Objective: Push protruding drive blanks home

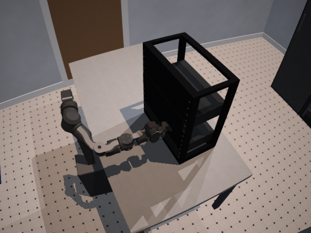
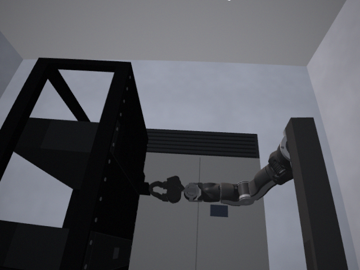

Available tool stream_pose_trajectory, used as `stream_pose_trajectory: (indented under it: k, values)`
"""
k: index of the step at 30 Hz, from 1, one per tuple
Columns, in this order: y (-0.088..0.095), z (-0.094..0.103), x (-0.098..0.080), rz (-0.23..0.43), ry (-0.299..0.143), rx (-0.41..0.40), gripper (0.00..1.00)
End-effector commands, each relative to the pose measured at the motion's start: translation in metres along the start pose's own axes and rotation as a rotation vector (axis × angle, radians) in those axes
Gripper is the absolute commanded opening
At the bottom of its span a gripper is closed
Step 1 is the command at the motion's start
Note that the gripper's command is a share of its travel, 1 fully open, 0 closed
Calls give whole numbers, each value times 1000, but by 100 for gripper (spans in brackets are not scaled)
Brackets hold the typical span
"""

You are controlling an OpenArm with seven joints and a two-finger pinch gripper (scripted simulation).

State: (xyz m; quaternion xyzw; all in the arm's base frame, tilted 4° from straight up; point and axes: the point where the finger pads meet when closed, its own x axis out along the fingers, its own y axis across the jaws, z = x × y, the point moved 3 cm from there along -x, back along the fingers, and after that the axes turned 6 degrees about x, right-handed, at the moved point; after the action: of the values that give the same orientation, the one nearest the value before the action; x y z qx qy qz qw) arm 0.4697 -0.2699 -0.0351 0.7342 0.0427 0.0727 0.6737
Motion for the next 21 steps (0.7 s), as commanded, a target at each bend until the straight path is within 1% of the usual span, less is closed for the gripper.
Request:
stream_pose_trajectory:
  k: [1,6,17,21]
  values:
    - [1,-1,2,-2,4,-1,0]
    - [0,-4,10,-3,4,-1,0]
    - [1,-5,11,0,7,-2,0]
    - [-1,-5,17,-3,4,-1,0]
